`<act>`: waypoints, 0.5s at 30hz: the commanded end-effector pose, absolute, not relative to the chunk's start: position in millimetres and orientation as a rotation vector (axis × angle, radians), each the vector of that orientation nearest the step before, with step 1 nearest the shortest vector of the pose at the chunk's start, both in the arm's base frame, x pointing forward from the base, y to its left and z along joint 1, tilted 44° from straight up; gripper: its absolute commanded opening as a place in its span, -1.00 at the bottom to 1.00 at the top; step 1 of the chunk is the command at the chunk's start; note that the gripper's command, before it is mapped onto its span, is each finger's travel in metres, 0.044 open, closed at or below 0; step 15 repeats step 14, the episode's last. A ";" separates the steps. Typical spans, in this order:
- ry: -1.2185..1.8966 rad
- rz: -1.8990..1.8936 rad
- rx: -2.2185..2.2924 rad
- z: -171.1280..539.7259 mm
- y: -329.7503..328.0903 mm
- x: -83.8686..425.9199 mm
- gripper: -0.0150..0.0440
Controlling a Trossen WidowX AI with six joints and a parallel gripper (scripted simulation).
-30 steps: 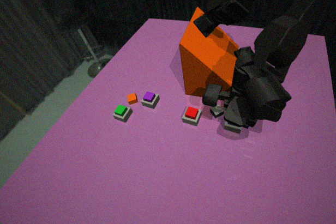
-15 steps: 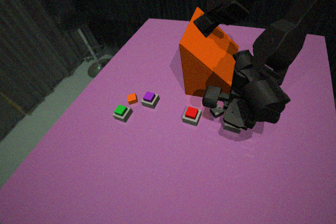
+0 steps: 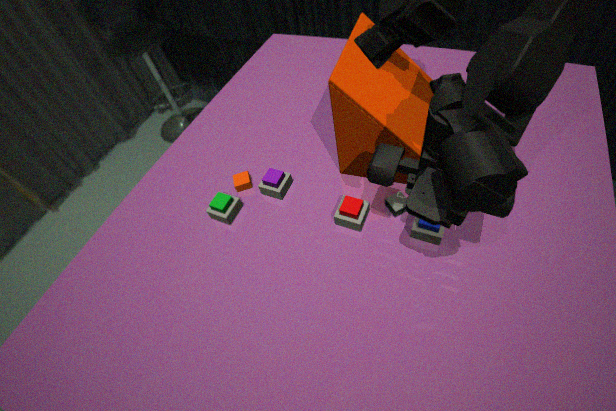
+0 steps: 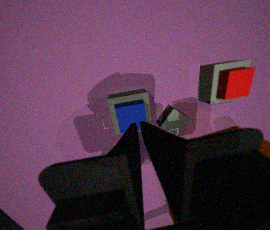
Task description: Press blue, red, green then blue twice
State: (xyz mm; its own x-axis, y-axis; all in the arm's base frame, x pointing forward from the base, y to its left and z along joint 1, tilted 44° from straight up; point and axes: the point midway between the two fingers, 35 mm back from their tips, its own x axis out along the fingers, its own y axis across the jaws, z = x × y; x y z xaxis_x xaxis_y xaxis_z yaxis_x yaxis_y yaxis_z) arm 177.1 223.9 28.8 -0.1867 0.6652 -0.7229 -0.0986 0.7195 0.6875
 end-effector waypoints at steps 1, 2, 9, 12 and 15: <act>1.613 0.748 0.466 37.8 221.4 179.0 -0.42; 1.612 0.748 0.466 39.5 221.3 180.1 -0.33; 1.610 0.748 0.465 104.8 211.6 209.4 0.29; 1.610 0.748 0.465 106.8 211.1 210.0 0.56; 1.610 0.748 0.465 106.8 211.1 210.0 0.64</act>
